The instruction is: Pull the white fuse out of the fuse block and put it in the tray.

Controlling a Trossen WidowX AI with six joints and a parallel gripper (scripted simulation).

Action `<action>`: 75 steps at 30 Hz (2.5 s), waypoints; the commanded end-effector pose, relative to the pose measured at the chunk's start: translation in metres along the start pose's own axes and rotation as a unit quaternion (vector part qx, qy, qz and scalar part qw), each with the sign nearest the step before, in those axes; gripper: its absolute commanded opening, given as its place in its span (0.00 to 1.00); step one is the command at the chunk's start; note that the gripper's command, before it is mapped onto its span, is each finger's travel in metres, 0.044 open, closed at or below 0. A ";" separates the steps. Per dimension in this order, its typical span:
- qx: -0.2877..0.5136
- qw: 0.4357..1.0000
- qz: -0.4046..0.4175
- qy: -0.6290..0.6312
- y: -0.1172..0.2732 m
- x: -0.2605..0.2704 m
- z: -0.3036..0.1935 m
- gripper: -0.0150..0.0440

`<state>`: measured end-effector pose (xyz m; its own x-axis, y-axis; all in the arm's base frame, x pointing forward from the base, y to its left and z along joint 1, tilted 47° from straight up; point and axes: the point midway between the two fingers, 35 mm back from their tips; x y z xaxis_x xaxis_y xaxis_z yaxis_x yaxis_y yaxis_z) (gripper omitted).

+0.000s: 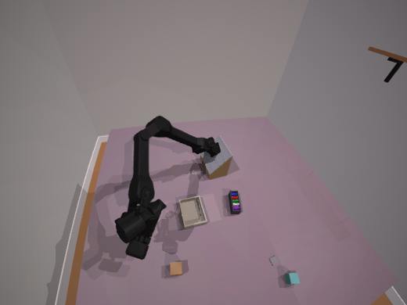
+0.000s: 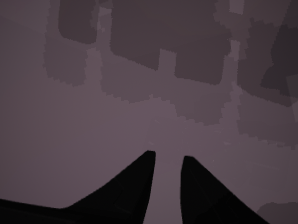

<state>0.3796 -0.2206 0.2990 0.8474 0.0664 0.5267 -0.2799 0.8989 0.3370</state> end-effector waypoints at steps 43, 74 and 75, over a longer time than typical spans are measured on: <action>0.127 -0.079 0.161 0.976 0.172 -0.218 -0.315 0.36; 0.126 -0.079 0.161 0.976 0.149 -0.226 -0.322 0.36; 0.126 -0.079 0.161 0.976 0.148 -0.226 -0.323 0.36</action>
<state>0.2927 0.0414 -0.0195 -0.9586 0.0525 -0.2797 -0.1611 0.7102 0.6853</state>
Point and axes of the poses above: the point midway between the two fingers, 35 mm back from their tips, its own y axis back along the fingers, its own x axis across the jaws, z = x × y, and after that the axes turned 3 degrees about -y, right-handed
